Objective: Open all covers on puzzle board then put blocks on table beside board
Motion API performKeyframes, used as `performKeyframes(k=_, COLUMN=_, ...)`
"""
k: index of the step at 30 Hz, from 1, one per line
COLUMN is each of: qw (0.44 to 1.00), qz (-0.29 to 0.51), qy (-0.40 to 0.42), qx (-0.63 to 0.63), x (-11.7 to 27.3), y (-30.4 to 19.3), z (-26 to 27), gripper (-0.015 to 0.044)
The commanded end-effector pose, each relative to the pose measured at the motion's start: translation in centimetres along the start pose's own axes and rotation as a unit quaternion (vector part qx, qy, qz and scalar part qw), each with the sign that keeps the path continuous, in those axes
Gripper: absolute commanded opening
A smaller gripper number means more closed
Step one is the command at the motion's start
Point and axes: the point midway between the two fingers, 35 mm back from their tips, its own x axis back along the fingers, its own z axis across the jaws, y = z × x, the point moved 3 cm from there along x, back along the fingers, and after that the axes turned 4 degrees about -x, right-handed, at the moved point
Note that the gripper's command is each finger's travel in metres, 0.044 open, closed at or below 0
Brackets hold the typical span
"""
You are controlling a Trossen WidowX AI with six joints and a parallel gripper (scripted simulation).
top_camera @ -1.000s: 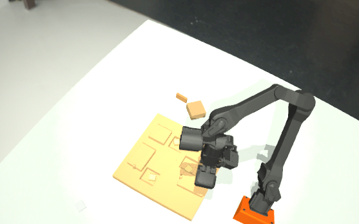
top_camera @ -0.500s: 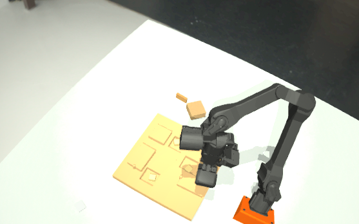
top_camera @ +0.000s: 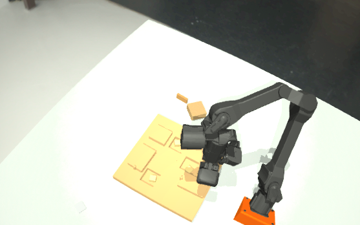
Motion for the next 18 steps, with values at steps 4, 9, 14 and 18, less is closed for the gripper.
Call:
performKeyframes(k=4, qw=1.000, qz=0.000, qy=-0.002, qx=-0.002, x=1.1, y=0.0, z=0.0, gripper=0.0080)
performKeyframes(k=9, qw=0.999, qz=0.000, qy=-0.002, qx=-0.034, x=1.5, y=0.1, z=0.0, gripper=0.0080)
performKeyframes(k=14, qw=0.965, qz=0.000, qy=-0.002, qx=-0.261, x=2.3, y=0.0, z=0.0, gripper=0.0080)
performKeyframes(k=18, qw=0.899, qz=-0.001, qy=-0.002, qx=-0.439, x=2.9, y=0.0, z=0.0, gripper=0.0080)
